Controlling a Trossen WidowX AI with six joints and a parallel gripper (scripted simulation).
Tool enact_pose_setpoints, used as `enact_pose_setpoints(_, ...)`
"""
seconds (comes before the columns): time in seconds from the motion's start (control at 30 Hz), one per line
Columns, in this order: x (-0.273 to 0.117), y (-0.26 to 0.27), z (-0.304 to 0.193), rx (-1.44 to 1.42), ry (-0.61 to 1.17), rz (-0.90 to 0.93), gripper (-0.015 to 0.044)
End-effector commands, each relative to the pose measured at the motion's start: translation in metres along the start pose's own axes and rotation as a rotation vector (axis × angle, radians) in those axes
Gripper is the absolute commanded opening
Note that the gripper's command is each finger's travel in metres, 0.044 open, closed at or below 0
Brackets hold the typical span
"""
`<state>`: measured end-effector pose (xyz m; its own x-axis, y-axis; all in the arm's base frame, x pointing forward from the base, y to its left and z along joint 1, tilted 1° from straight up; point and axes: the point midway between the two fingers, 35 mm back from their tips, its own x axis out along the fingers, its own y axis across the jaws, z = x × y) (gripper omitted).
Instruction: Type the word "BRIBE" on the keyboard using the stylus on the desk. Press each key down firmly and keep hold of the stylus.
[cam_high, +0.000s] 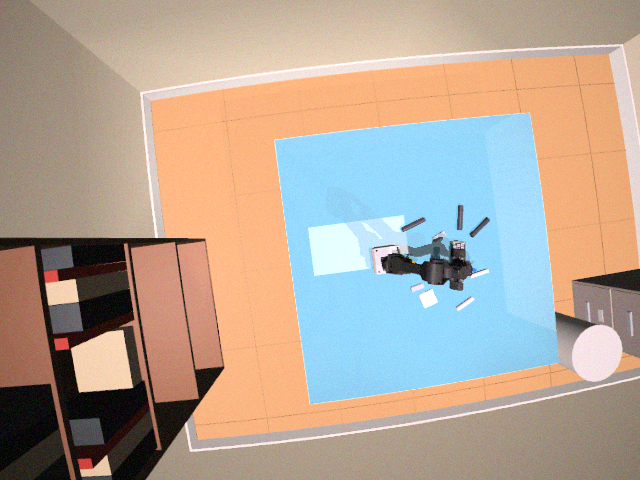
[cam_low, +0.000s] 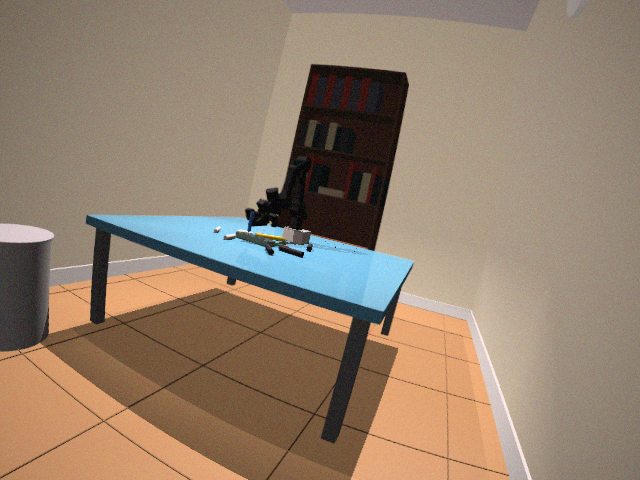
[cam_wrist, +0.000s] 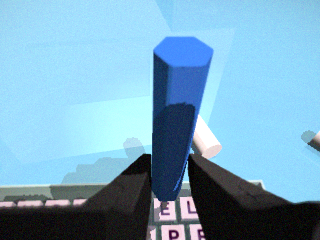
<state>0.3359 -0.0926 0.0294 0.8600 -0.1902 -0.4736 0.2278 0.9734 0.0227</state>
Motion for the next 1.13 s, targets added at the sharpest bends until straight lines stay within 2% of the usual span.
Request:
enact_pose_setpoints(0.0,0.001,0.000,-0.003,-0.005,0.004,0.001,0.0081)
enact_pose_setpoints(0.43,0.000,0.000,0.000,-0.005,0.004,0.001,0.0081)
enact_pose_setpoints(0.9,-0.017,0.000,0.030,-0.005,0.003,0.001,0.0081)
enact_pose_setpoints(1.1,-0.017,0.000,0.029,0.001,0.002,-0.002,0.0081)
